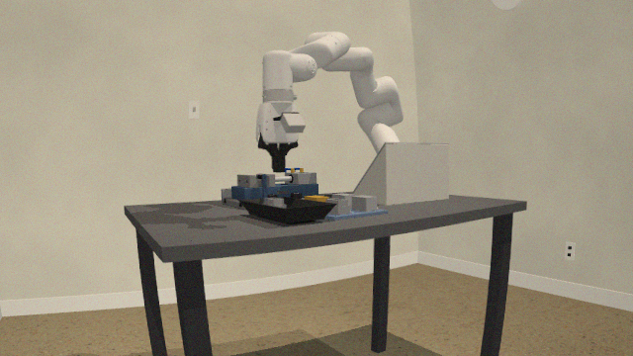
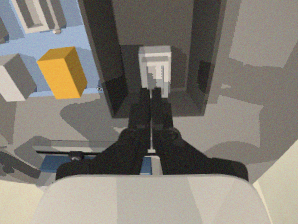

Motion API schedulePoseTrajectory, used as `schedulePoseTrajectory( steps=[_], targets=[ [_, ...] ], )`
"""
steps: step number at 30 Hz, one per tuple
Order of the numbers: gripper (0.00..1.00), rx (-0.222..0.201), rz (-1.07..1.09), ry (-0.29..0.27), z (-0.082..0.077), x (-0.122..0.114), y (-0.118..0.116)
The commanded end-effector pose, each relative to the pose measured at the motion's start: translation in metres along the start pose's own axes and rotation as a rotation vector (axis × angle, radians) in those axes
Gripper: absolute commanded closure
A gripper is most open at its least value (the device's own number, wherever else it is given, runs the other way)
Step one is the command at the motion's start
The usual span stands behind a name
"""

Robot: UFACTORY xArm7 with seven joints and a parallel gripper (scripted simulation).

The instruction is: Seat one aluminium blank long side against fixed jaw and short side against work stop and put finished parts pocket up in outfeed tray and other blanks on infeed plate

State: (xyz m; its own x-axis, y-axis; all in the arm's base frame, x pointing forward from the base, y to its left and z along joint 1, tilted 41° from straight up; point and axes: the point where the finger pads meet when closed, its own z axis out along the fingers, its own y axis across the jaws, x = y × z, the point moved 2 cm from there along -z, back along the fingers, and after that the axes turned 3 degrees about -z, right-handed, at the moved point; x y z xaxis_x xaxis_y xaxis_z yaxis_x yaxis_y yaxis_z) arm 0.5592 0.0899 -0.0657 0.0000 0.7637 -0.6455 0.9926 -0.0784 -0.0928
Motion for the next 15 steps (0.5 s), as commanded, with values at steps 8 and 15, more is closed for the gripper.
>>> schedulePoseTrajectory(
  steps=[8,15],
  targets=[
    [1.00,-0.005,0.000,0.003,-0.0030,0.0007,0.0011],
    [1.00,-0.005,0.000,0.003,-0.0057,0.0007,0.0011]
  ],
)
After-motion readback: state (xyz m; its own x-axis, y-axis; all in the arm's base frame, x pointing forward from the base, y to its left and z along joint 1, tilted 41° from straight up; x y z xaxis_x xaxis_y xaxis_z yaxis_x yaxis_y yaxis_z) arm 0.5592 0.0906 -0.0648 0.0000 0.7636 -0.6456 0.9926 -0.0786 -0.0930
